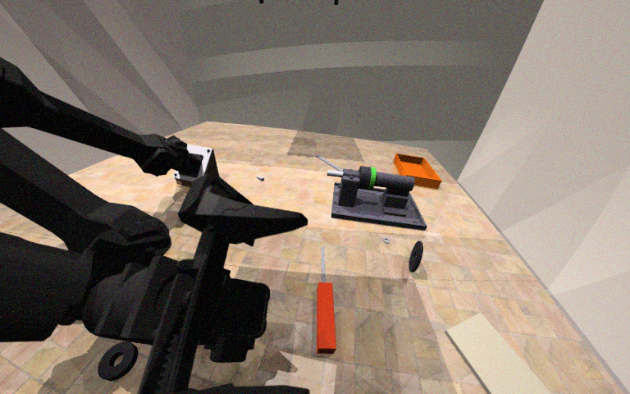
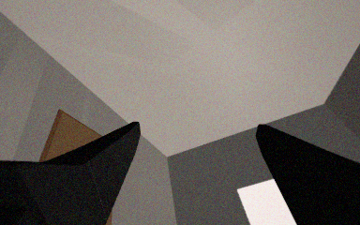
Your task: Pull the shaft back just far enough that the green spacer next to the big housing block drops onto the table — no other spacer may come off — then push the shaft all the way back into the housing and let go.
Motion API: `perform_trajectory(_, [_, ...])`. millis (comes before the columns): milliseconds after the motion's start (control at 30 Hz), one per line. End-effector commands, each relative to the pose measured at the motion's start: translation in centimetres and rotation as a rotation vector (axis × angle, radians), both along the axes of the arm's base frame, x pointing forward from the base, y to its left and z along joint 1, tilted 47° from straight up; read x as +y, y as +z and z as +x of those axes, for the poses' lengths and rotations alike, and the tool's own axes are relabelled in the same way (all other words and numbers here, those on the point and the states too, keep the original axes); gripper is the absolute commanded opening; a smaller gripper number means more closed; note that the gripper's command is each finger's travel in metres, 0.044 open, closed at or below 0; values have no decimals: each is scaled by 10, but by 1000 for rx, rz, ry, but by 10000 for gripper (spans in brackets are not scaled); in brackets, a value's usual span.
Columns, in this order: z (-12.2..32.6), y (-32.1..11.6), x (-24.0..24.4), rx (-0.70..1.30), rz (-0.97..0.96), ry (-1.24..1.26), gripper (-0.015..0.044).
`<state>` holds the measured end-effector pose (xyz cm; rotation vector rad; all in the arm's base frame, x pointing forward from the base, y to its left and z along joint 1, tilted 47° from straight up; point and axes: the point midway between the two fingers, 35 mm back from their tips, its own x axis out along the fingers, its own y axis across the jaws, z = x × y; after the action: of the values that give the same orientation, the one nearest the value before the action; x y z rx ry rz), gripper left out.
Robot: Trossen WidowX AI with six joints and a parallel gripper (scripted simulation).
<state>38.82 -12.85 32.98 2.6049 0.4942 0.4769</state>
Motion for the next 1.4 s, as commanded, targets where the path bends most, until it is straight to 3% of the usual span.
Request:
perform_trajectory(0, [1, 0, 0, 0, 0, -1, 426])
perform_trajectory(733, [102, -69, 21, 201, -252, -212, 440])
perform_trajectory(1000, [138, -139, 61, 426, -620, -224, 440])
perform_trajectory(1167, [138, -202, 103, 614, -1046, -96, 440])
perform_trajectory(1367, [120, -244, 134, 728, -1435, 112, 440])
